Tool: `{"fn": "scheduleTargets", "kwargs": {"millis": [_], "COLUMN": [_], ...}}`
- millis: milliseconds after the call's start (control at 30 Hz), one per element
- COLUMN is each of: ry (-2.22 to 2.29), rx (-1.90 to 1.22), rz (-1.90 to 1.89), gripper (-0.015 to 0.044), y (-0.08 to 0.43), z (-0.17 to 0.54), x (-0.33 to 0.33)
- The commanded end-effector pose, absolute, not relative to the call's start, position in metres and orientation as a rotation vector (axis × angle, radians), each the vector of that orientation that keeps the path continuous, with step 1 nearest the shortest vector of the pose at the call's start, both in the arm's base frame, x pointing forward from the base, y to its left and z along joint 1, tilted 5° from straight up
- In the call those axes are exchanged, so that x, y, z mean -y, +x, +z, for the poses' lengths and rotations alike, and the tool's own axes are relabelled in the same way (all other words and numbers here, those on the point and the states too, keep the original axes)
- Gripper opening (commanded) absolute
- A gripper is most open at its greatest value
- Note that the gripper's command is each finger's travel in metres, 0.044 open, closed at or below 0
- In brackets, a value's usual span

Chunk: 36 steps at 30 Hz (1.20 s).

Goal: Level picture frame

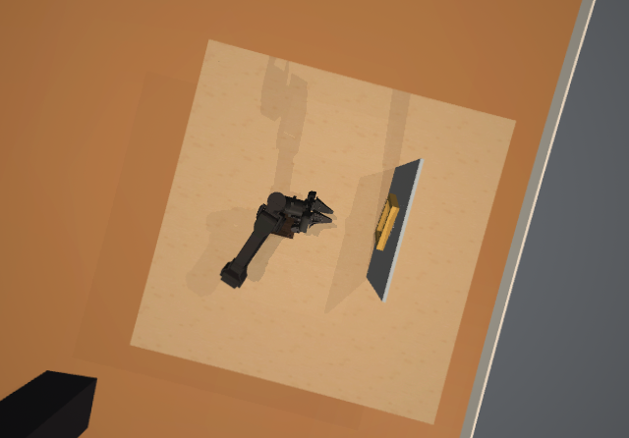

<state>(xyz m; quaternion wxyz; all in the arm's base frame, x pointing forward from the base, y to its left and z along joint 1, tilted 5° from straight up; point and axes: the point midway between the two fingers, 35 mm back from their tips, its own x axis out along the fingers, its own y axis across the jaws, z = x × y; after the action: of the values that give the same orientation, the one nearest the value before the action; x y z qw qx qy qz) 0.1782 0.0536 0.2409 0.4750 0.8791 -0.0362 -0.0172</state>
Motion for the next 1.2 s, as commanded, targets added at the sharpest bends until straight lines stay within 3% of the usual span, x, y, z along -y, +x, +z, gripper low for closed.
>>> {"fn": "scheduleTargets", "kwargs": {"millis": [0,667,1167], "ry": [2.155,2.15,2.054], "rx": [0.092,0.089,0.093], "rz": [-0.043,-0.042,-0.038], "gripper": [0.026,0.026,0.026], "y": [0.178,0.179,0.263], "z": [0.241,0.241,0.209], "x": [-0.053,-0.054,-0.06]}}
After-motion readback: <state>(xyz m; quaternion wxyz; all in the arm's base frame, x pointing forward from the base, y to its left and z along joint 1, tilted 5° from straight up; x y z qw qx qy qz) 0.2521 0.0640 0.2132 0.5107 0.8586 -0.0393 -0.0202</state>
